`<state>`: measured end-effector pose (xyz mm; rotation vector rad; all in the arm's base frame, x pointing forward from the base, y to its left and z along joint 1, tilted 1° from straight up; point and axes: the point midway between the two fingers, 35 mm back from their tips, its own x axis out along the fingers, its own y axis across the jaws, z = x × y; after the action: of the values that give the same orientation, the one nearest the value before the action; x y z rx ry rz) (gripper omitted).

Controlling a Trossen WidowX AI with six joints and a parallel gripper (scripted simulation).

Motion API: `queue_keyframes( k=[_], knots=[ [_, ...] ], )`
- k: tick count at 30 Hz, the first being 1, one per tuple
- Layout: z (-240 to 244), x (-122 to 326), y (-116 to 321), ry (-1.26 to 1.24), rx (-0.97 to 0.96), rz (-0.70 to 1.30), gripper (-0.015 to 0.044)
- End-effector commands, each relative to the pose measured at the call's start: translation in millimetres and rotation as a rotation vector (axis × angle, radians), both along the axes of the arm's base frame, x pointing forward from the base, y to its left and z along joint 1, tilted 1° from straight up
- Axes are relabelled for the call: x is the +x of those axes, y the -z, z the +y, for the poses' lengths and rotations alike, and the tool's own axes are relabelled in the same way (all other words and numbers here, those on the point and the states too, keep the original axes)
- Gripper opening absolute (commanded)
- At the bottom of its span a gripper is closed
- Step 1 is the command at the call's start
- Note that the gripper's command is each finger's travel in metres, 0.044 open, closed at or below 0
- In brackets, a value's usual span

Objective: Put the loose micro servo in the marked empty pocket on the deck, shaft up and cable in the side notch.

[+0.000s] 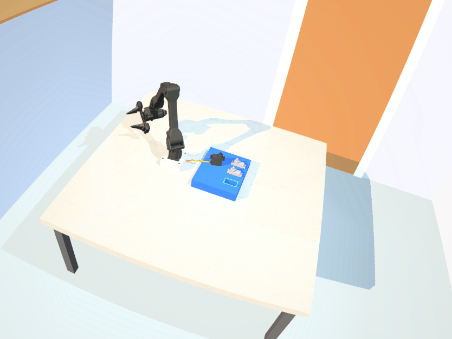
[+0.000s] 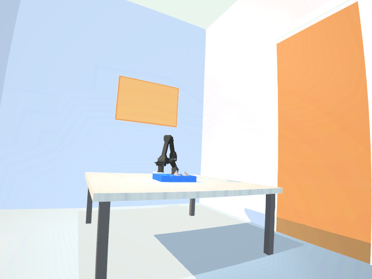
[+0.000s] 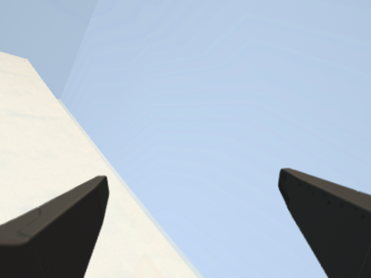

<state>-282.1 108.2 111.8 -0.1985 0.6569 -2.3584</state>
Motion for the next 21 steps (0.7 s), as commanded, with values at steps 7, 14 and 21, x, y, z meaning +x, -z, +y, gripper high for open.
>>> queue_keyframes(
  k=[7,14,21],
  knots=[
    [16,11,2,0.039,0.053,-0.023,0.0440],
    [32,27,6,0.083,0.115,-0.070,0.0440],
    [69,62,10,0.195,0.232,-0.141,0.0440]
  ],
)
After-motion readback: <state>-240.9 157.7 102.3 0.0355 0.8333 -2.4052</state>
